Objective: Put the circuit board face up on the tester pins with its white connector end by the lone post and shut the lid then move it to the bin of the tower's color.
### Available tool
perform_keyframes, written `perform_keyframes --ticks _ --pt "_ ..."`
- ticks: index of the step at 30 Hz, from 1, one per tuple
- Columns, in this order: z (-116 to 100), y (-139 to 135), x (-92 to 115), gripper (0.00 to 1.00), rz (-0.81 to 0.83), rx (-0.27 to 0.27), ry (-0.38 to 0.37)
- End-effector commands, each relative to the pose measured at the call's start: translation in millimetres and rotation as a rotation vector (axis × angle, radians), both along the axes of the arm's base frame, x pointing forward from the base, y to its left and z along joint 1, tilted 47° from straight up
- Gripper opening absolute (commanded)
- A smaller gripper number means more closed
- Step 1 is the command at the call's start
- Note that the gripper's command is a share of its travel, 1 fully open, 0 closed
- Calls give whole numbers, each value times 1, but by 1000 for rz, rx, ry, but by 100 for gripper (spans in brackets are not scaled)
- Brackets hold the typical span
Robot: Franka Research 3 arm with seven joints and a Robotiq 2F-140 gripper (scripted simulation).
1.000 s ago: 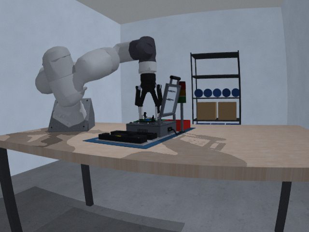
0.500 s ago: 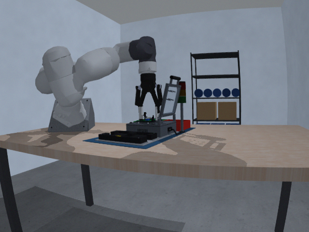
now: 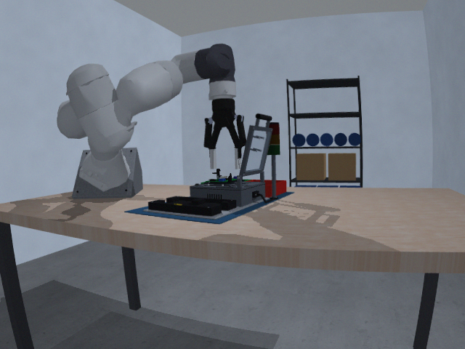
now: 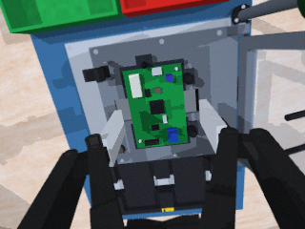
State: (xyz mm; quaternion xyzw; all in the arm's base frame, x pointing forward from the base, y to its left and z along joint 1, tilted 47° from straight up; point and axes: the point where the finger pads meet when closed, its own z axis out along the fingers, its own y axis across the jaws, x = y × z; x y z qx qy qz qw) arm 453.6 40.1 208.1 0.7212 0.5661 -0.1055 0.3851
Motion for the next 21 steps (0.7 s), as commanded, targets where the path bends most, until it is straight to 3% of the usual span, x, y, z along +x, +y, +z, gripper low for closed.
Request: perform_keyframes --ticks 1,9,11,21 --pt "20 17 -11 58 -11 -6 0" --pt "78 75 -35 58 -11 -6 0" --pt "78 75 -35 58 -11 -6 0" --pt "125 122 -54 58 -11 -6 0"
